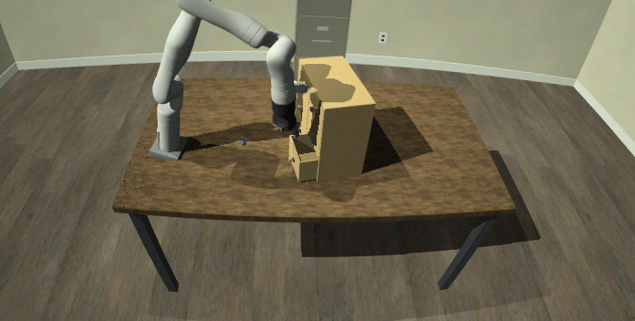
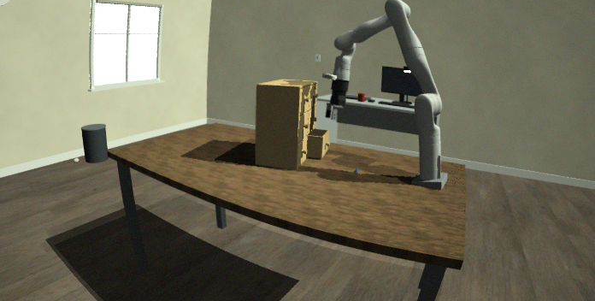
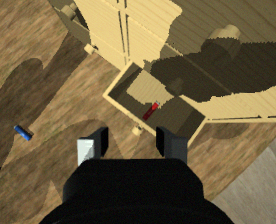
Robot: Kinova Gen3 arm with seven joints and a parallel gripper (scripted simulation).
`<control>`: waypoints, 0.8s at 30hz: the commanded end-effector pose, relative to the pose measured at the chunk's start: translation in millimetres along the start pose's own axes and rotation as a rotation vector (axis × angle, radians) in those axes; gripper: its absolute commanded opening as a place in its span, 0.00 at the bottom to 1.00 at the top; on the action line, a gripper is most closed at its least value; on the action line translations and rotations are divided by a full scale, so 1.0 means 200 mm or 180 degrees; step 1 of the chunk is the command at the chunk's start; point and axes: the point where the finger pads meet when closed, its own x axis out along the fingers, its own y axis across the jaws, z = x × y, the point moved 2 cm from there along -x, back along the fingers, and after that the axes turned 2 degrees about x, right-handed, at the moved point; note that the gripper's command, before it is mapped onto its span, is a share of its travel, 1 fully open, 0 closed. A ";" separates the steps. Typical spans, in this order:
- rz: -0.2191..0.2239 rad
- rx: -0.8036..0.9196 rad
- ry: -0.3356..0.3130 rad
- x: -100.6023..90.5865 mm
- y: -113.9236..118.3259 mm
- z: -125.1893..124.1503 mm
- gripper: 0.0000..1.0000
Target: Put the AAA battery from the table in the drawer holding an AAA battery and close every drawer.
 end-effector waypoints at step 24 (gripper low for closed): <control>0.0046 0.0882 0.0025 0.05 0.02 -0.04 1.00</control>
